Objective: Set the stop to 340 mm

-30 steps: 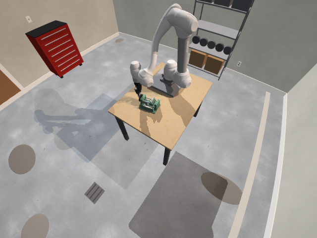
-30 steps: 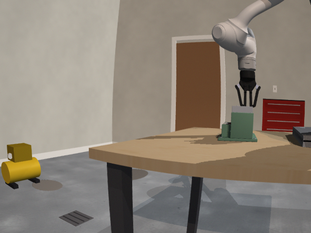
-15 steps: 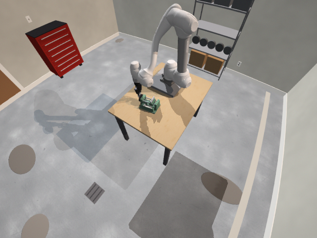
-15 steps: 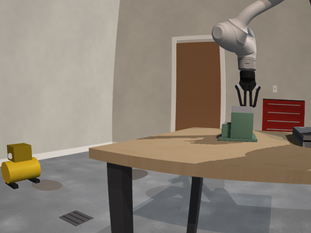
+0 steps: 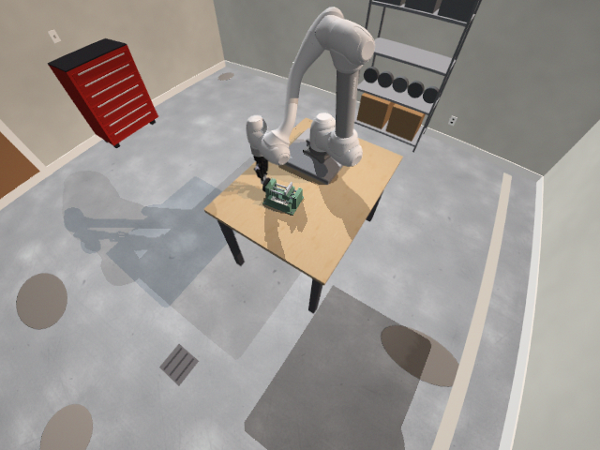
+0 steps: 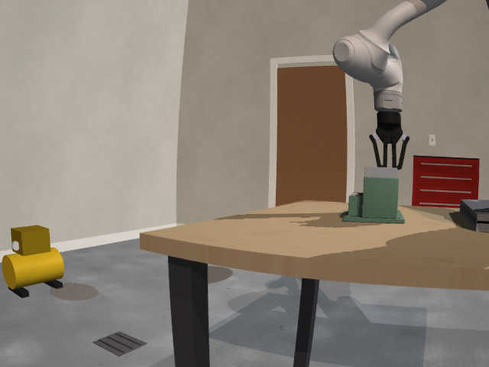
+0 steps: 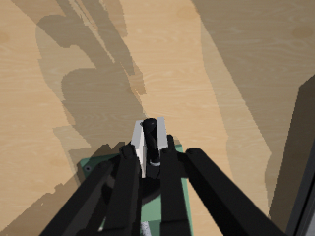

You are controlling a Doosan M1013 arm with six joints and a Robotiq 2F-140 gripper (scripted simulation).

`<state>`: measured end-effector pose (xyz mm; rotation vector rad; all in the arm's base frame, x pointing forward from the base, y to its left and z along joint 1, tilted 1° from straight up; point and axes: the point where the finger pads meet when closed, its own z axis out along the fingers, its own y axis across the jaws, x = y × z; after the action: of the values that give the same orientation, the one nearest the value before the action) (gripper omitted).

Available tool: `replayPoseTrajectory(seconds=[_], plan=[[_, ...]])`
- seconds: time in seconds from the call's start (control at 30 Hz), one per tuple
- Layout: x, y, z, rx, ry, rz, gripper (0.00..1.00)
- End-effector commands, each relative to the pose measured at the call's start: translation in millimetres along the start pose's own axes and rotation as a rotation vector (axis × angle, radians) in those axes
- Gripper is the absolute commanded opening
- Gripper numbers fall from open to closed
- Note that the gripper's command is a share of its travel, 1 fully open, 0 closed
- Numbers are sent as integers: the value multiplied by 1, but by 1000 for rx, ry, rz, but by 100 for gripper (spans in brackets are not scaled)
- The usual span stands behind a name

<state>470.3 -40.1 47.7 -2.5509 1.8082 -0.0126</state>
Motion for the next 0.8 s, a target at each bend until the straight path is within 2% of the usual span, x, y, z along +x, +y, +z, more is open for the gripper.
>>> replayPoseTrajectory(seconds=[0.0, 0.77], plan=[[-1, 0, 3, 3, -1, -1, 4], [-1, -2, 6, 3, -1, -1, 4]])
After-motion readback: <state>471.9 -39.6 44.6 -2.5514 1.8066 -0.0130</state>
